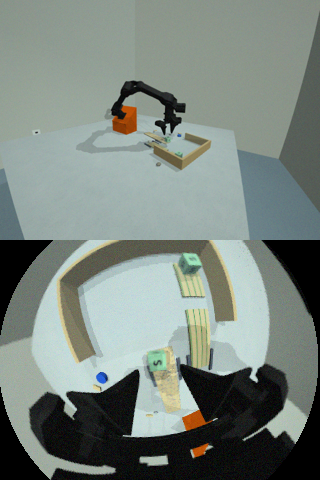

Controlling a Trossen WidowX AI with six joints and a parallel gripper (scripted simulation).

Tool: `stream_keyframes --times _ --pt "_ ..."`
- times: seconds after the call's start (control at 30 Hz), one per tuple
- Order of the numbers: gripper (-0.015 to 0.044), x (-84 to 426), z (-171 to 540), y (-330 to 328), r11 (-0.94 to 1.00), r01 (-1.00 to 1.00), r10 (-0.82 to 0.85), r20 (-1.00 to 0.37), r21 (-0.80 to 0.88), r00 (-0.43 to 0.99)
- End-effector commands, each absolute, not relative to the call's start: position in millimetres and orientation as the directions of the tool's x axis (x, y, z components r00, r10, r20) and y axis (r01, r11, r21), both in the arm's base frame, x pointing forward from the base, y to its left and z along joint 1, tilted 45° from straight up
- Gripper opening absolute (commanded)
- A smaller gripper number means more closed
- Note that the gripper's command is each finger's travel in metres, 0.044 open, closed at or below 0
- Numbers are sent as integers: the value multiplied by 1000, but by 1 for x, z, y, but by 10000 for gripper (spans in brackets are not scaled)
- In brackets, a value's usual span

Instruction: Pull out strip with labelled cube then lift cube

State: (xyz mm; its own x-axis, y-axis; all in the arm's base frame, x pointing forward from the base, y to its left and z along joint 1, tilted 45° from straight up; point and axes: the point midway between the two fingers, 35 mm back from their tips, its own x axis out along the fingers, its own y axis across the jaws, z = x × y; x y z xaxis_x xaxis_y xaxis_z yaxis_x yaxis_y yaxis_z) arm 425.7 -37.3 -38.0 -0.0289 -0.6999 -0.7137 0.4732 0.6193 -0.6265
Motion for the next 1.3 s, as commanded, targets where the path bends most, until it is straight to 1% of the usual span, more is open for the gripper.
stream_keyframes --times 0.0,0.97,1.07,1.27 --pt "250 425 -44 -41 618 465 -704 -709 -634 -32" --pt "250 424 -75 -72 616 465 -706 -707 -636 -32" --pt "171 424 -72 -72 615 474 -702 -711 -630 -33" --pt "131 424 -72 -72 615 474 -702 -711 -630 -33"
